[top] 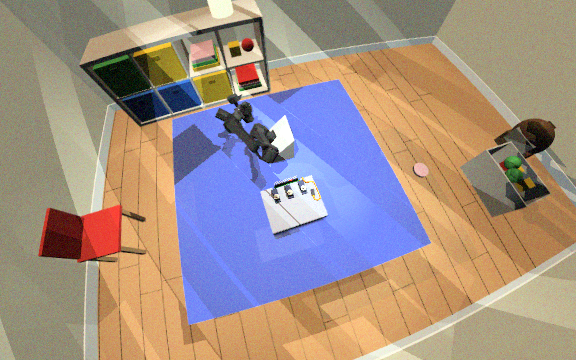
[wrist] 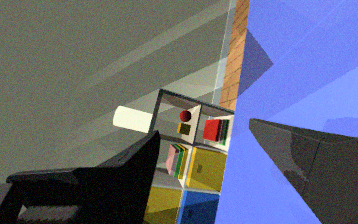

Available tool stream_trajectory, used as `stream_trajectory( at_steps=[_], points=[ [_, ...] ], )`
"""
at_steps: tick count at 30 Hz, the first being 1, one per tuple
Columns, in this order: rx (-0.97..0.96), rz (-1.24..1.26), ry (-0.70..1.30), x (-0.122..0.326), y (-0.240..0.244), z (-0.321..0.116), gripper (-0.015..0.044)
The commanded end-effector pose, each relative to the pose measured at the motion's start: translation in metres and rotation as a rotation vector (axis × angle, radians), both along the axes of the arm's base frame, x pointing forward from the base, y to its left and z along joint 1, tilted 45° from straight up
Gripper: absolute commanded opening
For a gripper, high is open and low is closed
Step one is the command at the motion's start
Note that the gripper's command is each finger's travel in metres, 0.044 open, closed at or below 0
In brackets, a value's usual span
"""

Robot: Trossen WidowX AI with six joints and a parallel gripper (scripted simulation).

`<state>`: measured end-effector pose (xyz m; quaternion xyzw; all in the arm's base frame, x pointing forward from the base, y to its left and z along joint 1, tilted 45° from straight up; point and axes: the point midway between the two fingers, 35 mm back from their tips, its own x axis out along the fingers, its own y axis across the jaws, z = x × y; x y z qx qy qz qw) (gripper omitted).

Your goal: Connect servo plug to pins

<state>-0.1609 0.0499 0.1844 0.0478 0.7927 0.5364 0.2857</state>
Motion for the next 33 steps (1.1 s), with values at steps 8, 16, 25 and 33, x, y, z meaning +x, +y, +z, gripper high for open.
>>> stream_trajectory(
  at_steps=[8, 16, 25, 33],
  points=[
    [0.022, 0.074, -0.009, -0.006, -0.010, 0.002, 0.0190],
    [0.071, 0.209, -0.022, -0.014, -0.030, 0.006, 0.0115],
    [0.101, 0.370, -0.021, -0.022, -0.058, 0.013, 0.0115],
    [0.146, 0.533, -0.023, -0.024, -0.086, 0.018, 0.0115]
  ],
)
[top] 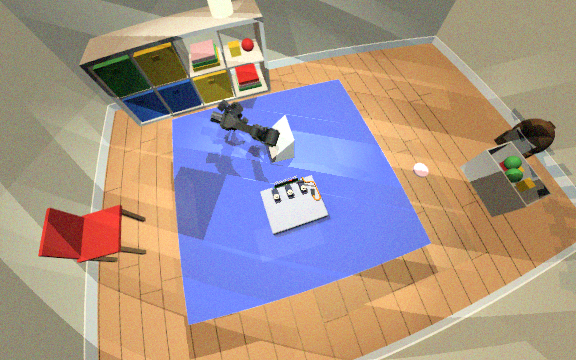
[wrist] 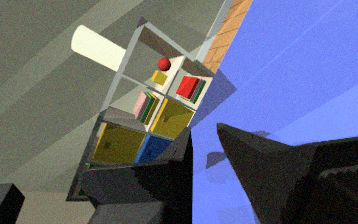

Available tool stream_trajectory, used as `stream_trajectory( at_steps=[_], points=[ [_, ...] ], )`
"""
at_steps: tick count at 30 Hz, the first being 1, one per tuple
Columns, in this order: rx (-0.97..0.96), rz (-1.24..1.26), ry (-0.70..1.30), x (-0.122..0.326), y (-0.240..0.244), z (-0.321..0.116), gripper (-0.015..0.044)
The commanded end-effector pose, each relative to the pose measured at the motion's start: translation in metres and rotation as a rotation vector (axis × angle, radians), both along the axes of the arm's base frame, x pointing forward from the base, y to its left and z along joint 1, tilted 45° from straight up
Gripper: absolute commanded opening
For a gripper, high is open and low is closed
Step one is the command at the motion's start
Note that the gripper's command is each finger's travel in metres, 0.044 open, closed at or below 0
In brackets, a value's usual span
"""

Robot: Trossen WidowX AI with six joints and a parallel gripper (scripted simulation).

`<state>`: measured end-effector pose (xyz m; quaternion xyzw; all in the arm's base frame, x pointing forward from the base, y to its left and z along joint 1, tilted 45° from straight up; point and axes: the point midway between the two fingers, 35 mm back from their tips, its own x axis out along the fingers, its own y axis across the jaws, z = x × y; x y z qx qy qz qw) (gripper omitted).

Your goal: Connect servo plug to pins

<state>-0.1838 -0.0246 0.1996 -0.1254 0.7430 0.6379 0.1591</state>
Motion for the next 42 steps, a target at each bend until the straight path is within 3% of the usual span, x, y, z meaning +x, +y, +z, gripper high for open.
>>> stream_trajectory(
  at_steps=[1, 42],
  points=[
    [0.014, 0.079, 0.000, -0.001, -0.014, 0.004, 0.0115],
    [0.195, 0.675, 0.076, 0.025, -0.115, 0.022, 0.0115]
  ],
)
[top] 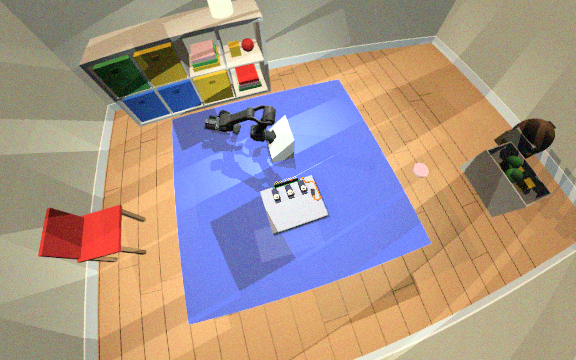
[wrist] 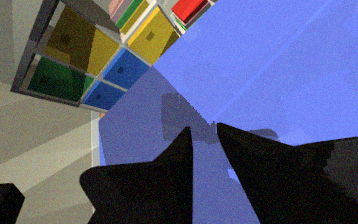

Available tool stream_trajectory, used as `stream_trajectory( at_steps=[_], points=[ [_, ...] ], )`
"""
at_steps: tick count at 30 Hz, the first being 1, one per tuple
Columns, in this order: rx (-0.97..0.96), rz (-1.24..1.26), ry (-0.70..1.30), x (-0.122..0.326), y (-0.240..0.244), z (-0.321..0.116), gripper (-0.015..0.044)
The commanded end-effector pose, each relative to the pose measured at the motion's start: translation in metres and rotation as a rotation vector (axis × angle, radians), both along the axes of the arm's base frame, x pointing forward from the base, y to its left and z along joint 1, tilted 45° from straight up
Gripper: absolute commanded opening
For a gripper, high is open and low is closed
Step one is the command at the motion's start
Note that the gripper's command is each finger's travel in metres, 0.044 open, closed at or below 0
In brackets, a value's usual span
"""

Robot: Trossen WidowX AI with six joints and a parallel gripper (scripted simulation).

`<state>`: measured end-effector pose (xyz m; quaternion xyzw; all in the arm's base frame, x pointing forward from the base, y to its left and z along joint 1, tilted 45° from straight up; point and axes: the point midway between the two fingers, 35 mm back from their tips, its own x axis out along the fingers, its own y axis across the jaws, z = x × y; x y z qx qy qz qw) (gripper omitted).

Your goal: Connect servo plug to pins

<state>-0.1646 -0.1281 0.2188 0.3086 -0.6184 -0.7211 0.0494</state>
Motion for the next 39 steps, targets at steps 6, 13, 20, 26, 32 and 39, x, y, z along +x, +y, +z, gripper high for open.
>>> stream_trajectory(
  at_steps=[6, 13, 20, 26, 32, 39],
  points=[
    [0.053, 0.201, 0.056, 0.018, -0.031, 0.007, 0.0115],
    [0.084, 0.357, 0.115, 0.036, -0.053, 0.013, 0.0115],
    [0.111, 0.510, 0.179, 0.057, -0.073, 0.019, 0.0115],
    [0.122, 0.637, 0.235, 0.078, -0.087, 0.024, 0.0115],
    [0.134, 0.765, 0.299, 0.100, -0.100, 0.029, 0.0115],
    [0.141, 0.910, 0.380, 0.128, -0.112, 0.034, 0.0115]
  ],
)
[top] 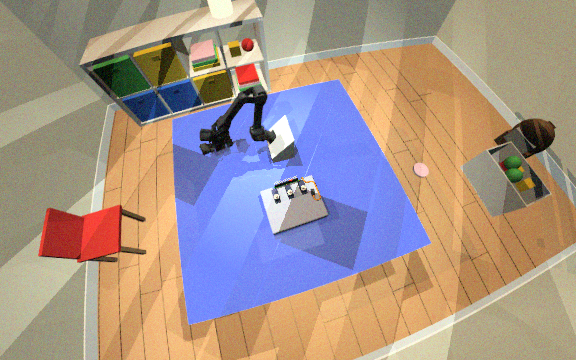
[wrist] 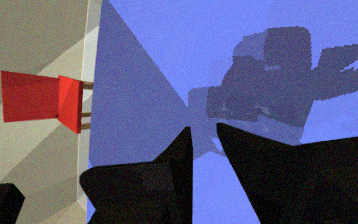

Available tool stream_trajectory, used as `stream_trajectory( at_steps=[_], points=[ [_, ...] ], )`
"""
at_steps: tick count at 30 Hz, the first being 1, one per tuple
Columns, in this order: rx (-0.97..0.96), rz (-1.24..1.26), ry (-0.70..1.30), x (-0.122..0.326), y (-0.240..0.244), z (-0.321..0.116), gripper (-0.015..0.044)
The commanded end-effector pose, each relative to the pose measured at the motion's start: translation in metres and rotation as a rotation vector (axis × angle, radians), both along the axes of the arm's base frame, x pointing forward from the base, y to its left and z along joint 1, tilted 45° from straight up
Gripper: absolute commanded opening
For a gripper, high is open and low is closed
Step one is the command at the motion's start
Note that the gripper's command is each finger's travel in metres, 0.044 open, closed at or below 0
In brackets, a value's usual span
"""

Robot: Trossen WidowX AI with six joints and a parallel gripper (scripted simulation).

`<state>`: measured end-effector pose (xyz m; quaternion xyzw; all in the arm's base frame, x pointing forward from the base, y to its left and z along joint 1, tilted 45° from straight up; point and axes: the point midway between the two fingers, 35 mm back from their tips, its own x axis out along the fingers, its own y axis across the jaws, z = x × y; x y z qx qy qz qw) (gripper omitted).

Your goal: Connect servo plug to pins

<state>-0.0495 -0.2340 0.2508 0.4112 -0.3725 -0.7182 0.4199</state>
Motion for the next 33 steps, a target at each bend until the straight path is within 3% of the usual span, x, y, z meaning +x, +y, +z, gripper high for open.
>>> stream_trajectory(
  at_steps=[1, 33],
  points=[
    [0.001, 0.091, 0.042, 0.017, -0.007, 0.003, 0.0115],
    [-0.112, 0.738, 0.366, 0.158, -0.010, 0.027, 0.0115]
  ],
)
